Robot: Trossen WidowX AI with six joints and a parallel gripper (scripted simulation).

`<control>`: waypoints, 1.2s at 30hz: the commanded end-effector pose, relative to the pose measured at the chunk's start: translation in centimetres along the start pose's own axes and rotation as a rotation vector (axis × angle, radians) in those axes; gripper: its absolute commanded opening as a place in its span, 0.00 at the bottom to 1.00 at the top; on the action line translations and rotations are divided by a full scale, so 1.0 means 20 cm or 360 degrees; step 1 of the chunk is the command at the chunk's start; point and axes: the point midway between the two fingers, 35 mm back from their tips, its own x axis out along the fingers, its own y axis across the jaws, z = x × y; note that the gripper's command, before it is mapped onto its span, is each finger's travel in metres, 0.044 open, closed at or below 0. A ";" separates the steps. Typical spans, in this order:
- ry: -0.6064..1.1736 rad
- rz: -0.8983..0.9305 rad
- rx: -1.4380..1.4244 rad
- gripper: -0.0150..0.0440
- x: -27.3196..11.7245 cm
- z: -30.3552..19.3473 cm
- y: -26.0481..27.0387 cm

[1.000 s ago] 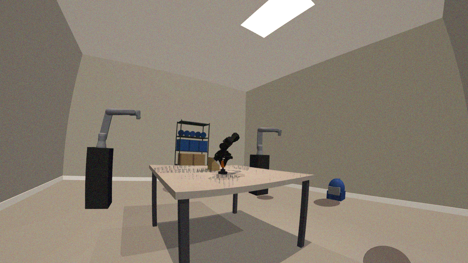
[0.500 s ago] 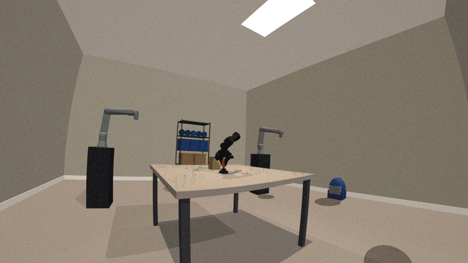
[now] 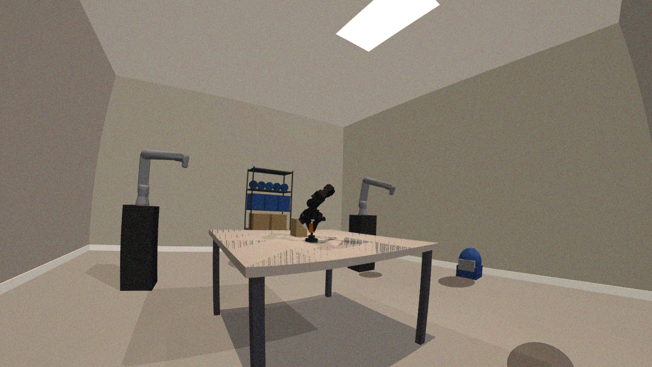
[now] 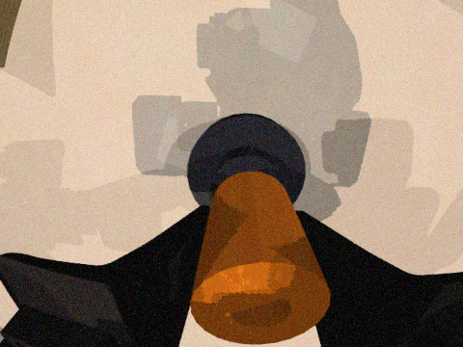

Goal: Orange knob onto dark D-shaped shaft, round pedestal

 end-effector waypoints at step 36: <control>0.0005 0.0000 -0.0320 0.25 -0.01 0.00 0.00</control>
